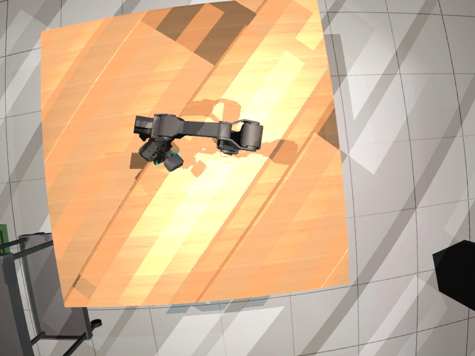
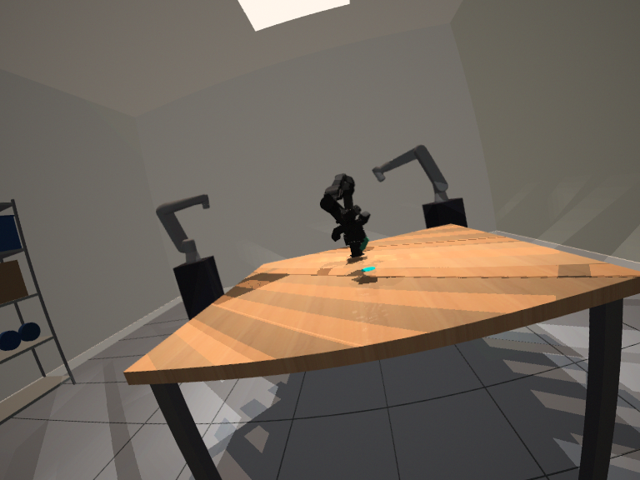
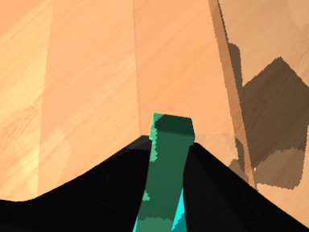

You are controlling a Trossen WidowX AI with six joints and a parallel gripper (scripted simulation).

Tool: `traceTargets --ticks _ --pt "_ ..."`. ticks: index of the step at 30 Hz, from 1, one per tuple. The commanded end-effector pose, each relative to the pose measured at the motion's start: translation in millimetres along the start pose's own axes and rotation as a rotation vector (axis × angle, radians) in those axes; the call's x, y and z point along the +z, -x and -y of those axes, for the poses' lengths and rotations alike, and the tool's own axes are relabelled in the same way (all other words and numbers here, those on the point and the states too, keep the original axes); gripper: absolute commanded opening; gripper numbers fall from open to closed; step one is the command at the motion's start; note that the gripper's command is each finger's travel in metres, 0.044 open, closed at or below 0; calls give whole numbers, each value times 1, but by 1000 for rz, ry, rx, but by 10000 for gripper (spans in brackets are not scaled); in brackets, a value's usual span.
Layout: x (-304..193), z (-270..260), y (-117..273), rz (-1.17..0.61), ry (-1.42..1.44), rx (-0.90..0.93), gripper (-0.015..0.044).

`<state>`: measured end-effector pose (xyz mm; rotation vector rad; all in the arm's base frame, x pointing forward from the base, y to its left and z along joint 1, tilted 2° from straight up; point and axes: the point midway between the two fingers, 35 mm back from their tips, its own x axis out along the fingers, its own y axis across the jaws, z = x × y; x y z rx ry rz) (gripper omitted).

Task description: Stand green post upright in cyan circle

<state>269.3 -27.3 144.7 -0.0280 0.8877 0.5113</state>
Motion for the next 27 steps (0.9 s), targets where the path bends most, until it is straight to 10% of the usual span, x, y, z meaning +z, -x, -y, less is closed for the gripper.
traceTargets --ticks 1,27 --pt "-2 0 -1 32 -1 9 23" --pt "-4 4 4 219 8 23 23"
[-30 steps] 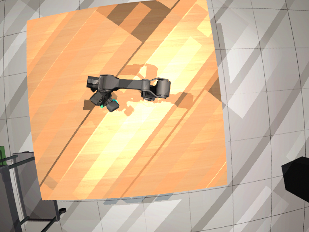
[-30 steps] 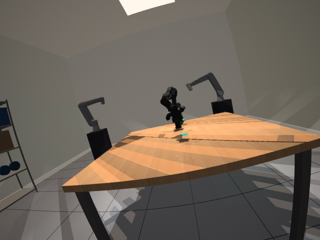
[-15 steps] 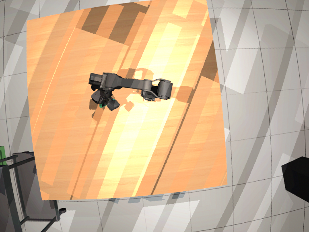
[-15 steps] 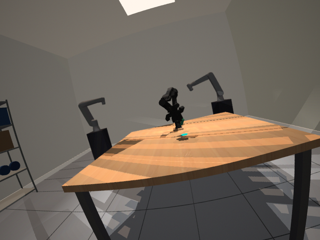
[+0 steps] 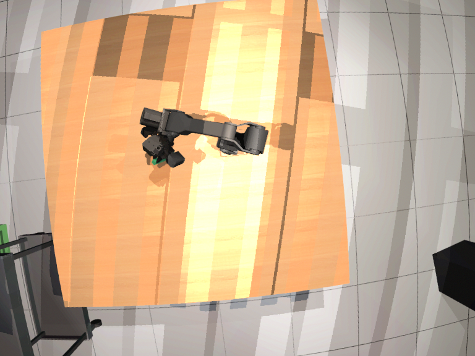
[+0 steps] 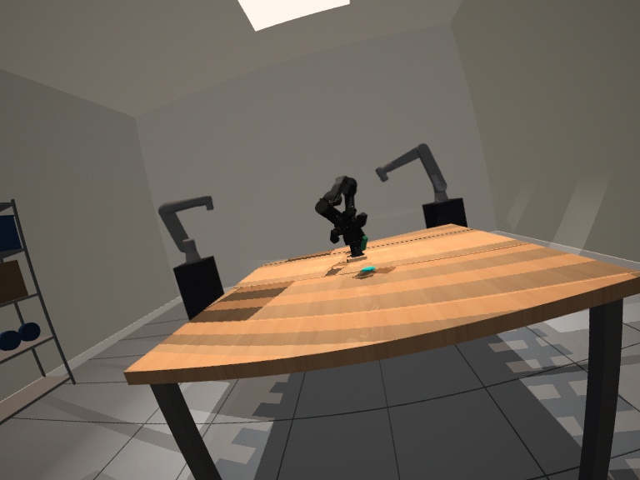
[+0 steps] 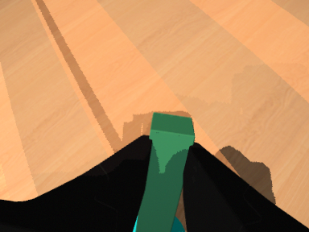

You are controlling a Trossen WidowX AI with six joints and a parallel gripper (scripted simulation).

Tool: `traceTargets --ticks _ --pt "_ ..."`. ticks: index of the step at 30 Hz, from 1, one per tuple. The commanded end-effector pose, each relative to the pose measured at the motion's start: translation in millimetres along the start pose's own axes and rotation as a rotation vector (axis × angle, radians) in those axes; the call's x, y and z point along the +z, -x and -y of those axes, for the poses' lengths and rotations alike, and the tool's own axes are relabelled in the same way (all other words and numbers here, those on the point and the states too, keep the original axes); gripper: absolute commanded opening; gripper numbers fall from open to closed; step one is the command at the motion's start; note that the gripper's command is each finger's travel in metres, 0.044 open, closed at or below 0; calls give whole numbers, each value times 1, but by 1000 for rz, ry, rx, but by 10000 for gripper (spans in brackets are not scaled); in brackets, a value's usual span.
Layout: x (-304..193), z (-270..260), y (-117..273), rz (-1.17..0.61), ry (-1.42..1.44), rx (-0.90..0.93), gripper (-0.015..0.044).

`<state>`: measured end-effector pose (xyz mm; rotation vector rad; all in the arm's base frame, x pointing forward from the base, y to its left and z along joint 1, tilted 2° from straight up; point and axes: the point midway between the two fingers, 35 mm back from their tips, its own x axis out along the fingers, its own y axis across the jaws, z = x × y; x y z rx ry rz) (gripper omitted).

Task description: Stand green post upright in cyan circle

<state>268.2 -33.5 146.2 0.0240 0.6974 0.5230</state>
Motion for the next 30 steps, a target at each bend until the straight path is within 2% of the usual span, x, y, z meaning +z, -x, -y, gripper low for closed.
traceTargets --ticks 1,30 --pt "-2 -1 0 32 3 7 23" --pt "-5 -1 11 228 44 17 23"
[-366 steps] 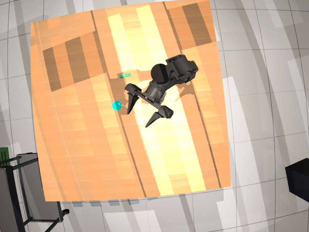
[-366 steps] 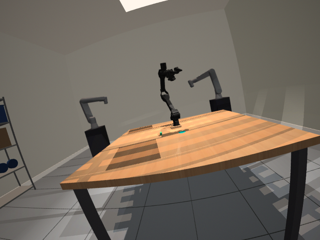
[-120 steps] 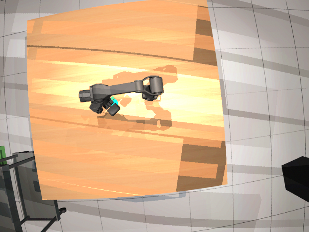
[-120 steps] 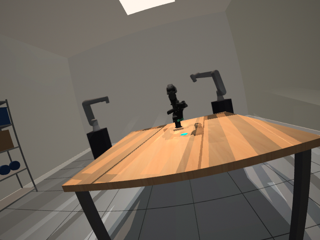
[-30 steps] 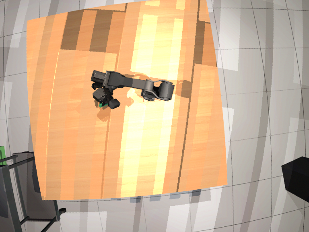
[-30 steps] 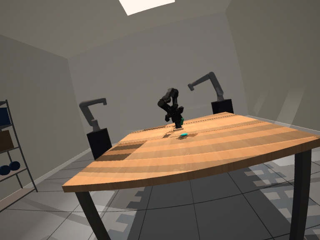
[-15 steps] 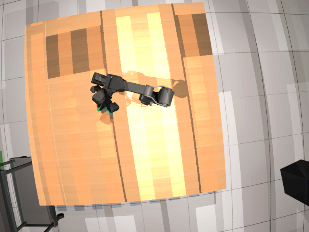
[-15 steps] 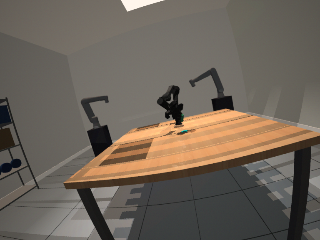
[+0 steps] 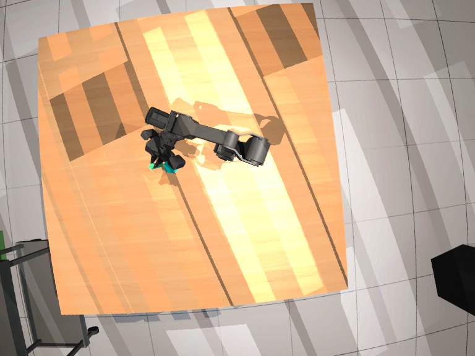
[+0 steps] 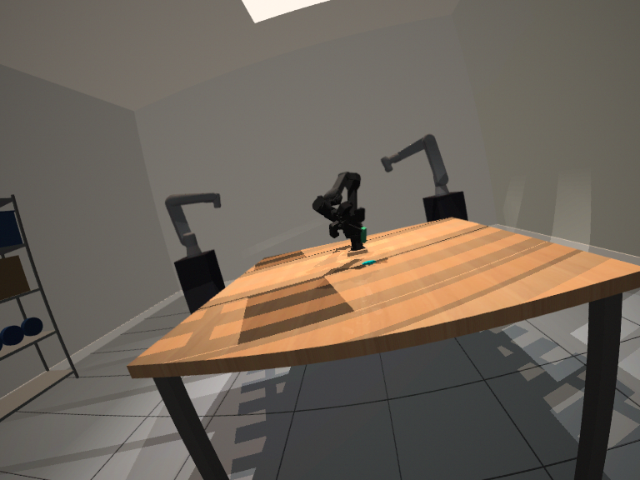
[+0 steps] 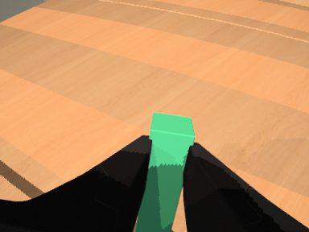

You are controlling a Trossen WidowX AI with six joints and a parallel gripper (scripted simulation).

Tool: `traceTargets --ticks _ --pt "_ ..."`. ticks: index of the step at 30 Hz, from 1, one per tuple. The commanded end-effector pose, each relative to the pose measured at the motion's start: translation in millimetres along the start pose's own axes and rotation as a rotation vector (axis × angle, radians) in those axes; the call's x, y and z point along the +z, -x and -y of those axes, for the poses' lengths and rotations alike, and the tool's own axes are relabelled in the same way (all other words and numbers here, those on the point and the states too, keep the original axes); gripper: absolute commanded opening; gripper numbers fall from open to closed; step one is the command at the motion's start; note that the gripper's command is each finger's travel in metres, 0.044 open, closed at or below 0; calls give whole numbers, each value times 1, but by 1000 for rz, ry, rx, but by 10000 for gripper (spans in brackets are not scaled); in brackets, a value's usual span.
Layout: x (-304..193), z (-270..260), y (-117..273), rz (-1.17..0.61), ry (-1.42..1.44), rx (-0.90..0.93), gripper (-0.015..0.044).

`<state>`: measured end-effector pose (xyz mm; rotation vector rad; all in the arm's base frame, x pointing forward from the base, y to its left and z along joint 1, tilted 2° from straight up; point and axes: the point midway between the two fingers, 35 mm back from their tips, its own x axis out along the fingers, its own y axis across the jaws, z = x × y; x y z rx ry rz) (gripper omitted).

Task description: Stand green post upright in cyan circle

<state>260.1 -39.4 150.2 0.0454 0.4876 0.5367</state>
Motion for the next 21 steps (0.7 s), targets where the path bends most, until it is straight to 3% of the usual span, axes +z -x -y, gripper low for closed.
traceTargets --ticks 1,21 --pt "-2 -2 2 30 8 6 23" --pt "-5 -6 11 156 54 12 23"
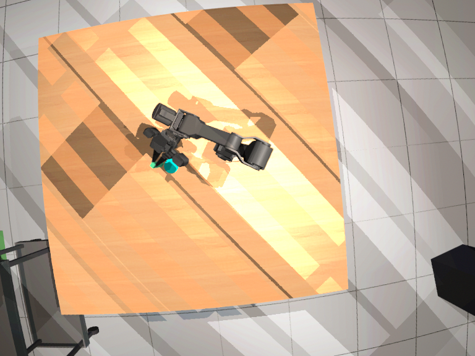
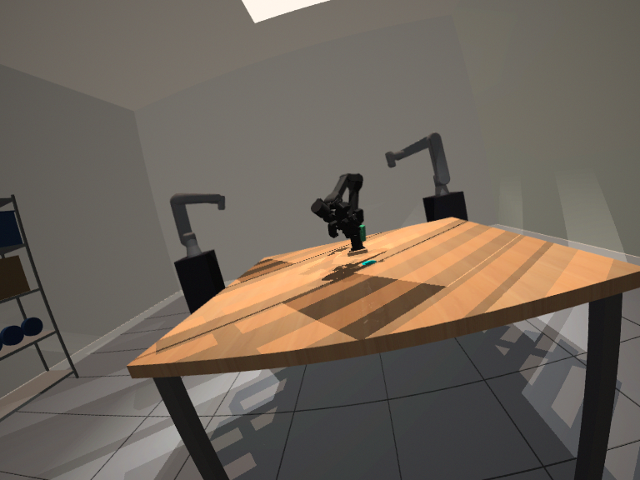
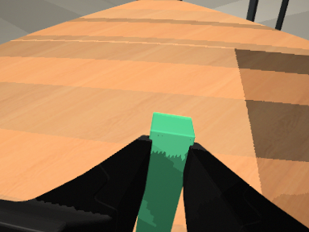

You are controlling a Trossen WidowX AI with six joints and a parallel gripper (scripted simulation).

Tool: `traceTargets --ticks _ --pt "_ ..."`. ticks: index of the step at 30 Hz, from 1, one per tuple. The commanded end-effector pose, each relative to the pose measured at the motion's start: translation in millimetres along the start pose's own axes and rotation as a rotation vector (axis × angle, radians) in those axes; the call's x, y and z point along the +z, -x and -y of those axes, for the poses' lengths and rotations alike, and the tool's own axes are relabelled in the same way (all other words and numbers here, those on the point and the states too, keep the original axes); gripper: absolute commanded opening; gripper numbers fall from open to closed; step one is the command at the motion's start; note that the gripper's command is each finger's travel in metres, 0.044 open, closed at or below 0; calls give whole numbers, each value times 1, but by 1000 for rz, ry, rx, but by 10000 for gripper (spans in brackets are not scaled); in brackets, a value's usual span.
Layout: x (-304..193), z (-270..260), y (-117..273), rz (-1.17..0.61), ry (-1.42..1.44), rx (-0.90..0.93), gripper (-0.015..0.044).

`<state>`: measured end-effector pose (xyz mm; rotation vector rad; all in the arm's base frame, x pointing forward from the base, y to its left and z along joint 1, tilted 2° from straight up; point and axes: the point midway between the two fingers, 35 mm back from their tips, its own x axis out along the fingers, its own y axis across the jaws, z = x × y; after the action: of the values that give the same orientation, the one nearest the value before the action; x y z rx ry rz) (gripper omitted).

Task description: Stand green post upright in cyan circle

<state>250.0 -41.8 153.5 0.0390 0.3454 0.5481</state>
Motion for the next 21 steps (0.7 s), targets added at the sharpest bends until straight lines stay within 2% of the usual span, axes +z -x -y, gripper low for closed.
traceTargets --ticks 1,21 --pt "-2 -3 2 29 11 5 23" --pt "-4 -10 13 144 70 14 23"
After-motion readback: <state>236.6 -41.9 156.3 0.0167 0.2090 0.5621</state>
